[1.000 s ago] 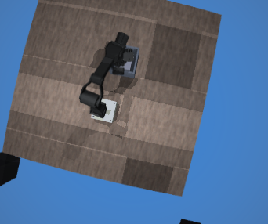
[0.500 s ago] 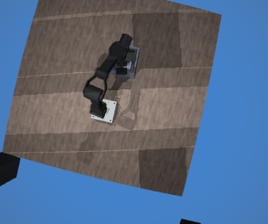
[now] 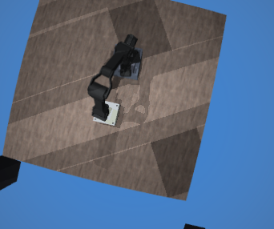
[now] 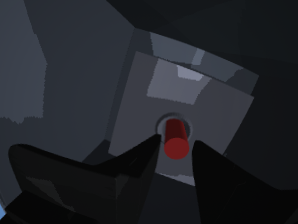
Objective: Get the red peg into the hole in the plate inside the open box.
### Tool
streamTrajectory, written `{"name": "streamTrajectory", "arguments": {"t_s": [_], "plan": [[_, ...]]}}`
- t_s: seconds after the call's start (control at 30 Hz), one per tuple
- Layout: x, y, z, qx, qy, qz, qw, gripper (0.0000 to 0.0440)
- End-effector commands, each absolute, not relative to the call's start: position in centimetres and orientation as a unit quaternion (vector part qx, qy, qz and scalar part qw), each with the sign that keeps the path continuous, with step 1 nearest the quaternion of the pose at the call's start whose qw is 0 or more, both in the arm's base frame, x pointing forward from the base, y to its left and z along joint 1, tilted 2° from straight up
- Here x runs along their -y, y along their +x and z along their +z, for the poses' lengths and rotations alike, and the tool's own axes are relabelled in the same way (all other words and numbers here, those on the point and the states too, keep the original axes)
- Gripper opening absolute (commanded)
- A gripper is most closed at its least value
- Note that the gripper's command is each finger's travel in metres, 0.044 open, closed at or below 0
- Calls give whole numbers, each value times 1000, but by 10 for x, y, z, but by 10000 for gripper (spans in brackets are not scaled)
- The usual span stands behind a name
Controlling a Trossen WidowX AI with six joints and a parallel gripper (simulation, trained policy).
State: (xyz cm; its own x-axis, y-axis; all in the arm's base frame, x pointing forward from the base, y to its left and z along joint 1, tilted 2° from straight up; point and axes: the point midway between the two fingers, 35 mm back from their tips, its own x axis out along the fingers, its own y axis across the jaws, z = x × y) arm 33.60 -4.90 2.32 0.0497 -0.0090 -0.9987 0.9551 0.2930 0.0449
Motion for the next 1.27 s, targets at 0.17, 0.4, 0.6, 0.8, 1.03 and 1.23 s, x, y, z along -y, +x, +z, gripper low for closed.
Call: {"name": "streamTrajectory", "arguments": {"t_s": [0.17, 0.4, 0.6, 0.8, 1.03, 1.23], "plan": [[53, 345, 37, -567, 461, -386, 562, 153], [56, 349, 48, -578, 484, -367, 545, 175], [60, 353, 57, -581, 502, -352, 535, 192], [64, 357, 67, -579, 518, -339, 531, 208], [72, 363, 80, -570, 535, -325, 532, 225], [80, 370, 92, -559, 548, -313, 538, 235]]}}
